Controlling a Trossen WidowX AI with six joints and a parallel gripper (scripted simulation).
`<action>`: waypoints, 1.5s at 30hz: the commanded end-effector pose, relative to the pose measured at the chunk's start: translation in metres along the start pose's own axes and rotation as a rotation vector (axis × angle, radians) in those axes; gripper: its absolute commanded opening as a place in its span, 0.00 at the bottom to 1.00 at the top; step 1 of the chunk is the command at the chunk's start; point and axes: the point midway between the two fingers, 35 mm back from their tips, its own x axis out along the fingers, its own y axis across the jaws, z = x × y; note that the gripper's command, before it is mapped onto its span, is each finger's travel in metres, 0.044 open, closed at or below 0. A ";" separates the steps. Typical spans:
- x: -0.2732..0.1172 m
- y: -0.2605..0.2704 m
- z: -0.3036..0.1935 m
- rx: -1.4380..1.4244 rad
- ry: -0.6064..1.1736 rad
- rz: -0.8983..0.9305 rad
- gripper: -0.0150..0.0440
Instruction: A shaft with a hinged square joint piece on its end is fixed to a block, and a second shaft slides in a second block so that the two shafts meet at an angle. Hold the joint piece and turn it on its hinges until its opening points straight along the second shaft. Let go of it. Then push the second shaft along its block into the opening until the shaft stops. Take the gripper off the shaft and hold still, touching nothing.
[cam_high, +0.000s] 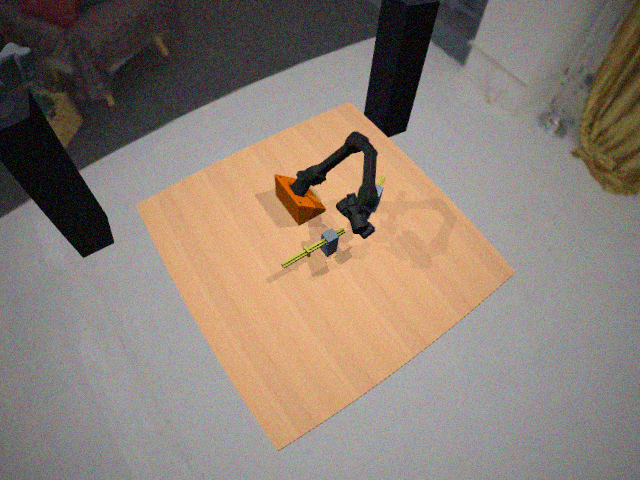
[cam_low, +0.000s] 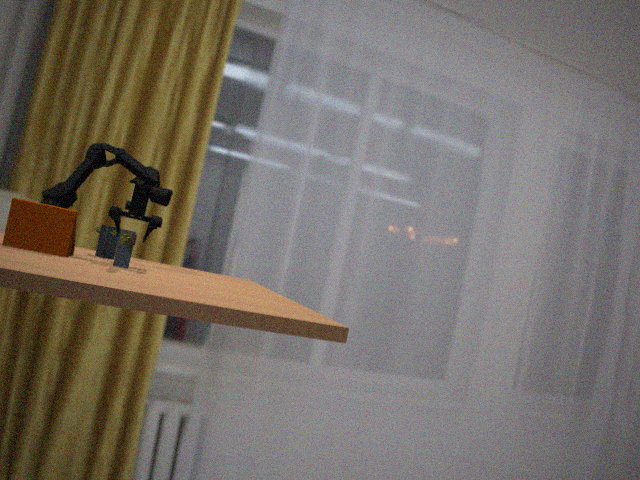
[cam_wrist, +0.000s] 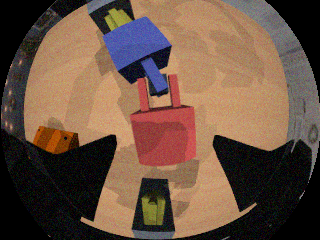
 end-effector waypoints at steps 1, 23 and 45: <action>-0.016 -0.004 0.003 0.134 0.028 -0.026 1.00; -0.089 -0.002 0.023 0.862 0.098 -0.165 1.00; -0.120 0.006 0.026 1.257 0.109 -0.244 1.00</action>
